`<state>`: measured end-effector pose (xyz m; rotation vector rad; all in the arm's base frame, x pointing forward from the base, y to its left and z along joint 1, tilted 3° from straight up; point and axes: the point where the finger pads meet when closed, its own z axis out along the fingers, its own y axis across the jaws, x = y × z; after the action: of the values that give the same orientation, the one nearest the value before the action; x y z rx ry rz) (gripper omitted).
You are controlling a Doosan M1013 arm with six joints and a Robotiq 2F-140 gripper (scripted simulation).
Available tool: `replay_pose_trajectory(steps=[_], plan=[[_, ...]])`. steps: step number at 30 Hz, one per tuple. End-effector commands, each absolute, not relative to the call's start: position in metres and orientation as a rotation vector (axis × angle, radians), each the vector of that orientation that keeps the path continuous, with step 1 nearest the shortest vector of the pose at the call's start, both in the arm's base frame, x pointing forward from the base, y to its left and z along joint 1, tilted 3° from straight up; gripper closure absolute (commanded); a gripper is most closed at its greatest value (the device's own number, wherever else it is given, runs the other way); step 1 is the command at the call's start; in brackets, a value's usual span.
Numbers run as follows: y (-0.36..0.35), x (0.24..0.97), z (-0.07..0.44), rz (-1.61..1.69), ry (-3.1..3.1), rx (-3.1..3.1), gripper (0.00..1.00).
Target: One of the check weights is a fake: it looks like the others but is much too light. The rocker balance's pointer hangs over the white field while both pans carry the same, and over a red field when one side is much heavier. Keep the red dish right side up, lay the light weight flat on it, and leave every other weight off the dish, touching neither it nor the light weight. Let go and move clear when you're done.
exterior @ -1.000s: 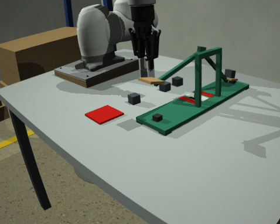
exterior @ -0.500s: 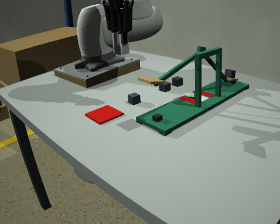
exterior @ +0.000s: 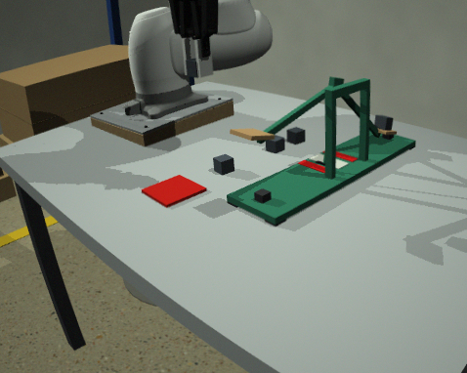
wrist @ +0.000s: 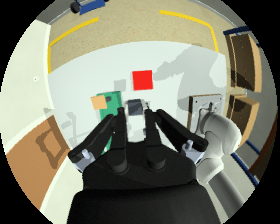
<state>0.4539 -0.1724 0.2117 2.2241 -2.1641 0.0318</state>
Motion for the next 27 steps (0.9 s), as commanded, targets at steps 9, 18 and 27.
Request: replay_pose_trajectory(steps=[9, 18, 27], plan=[[-0.166, 0.579, 0.205, 0.031, -2.164, 2.222, 0.76], [-0.166, 0.579, 0.205, 0.031, -2.164, 2.222, 0.76], [-0.167, 0.579, 0.202, 0.031, -2.164, 2.222, 0.76]])
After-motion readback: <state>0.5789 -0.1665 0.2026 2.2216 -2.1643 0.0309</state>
